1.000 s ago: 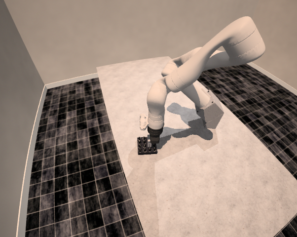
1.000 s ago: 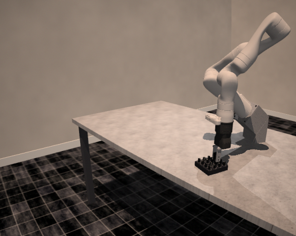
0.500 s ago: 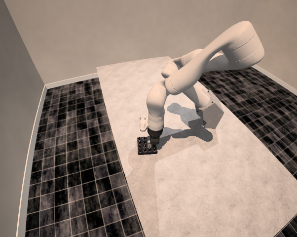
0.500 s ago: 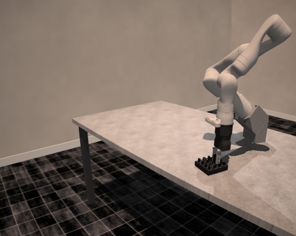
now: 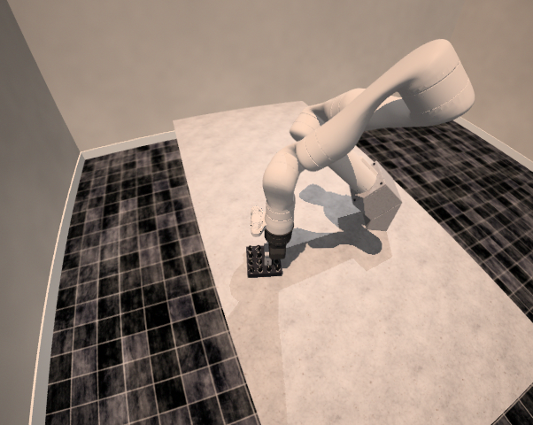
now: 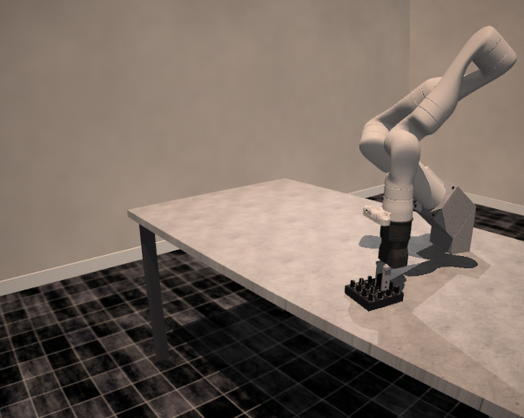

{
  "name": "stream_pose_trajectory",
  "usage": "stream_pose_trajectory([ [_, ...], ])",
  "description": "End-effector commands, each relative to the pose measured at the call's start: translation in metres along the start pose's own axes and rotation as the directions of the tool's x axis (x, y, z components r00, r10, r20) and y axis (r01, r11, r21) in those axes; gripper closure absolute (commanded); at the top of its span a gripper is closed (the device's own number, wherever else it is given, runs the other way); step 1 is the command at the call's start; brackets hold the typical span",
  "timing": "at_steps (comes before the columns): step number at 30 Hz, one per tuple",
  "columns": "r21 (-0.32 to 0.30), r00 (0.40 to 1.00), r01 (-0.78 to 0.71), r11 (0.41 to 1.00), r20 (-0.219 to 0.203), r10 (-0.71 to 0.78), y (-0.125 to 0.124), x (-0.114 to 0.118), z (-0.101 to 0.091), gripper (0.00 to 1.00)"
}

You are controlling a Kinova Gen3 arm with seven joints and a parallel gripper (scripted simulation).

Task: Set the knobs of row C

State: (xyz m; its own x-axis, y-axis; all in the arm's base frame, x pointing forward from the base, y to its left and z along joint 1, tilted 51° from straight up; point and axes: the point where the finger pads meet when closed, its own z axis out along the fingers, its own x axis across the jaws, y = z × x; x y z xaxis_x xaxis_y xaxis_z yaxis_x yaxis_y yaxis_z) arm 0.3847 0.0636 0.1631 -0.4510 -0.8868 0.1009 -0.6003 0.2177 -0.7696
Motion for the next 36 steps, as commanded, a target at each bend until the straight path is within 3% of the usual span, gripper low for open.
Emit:
stream_pose_trajectory([
  [1,0.001,1.0,0.008,1.0,-0.002,-0.008,0.0003,0.0011,0.001,0.54],
  [24,0.001,1.0,0.008,1.0,-0.002,-0.008,0.0003,0.0011,0.001,0.54],
  [25,0.001,1.0,0.008,1.0,-0.002,-0.008,0.0003,0.0011,0.001,0.7],
  [36,0.001,1.0,0.008,1.0,-0.002,-0.008,0.0003,0.0011,0.001,0.7],
])
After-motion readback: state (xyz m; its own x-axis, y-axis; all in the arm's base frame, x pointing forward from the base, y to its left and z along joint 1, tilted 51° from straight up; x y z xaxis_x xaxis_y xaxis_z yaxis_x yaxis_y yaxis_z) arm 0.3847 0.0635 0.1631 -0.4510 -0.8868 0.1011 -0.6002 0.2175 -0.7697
